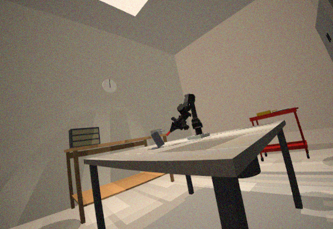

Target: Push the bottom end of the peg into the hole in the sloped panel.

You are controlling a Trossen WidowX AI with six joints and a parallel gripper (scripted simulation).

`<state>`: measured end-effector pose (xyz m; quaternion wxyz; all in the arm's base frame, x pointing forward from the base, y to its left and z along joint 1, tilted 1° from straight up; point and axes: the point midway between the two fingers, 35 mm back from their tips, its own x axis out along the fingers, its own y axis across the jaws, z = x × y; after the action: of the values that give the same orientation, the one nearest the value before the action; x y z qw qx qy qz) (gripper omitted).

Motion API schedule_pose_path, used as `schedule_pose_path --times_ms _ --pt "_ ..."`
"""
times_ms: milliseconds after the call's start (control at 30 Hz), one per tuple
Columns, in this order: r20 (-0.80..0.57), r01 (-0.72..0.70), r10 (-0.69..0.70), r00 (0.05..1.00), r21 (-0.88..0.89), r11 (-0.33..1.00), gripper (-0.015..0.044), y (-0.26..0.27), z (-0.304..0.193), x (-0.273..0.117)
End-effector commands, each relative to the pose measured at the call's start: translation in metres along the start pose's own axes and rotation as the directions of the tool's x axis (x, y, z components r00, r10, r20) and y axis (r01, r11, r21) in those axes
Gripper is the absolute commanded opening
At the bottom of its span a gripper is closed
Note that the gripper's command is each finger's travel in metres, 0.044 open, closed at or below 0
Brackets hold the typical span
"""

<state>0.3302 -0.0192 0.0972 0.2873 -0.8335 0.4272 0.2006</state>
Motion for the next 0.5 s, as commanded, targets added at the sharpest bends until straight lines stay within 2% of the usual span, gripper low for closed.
schedule_pose_path --times_ms 0,467 --pt "-0.020 0.010 -0.010 1.000 -0.041 0.999 0.0000 0.001 0.001 -0.002" --pt "-0.081 0.051 -0.067 0.994 -0.176 0.983 0.0000 0.001 0.008 -0.013"
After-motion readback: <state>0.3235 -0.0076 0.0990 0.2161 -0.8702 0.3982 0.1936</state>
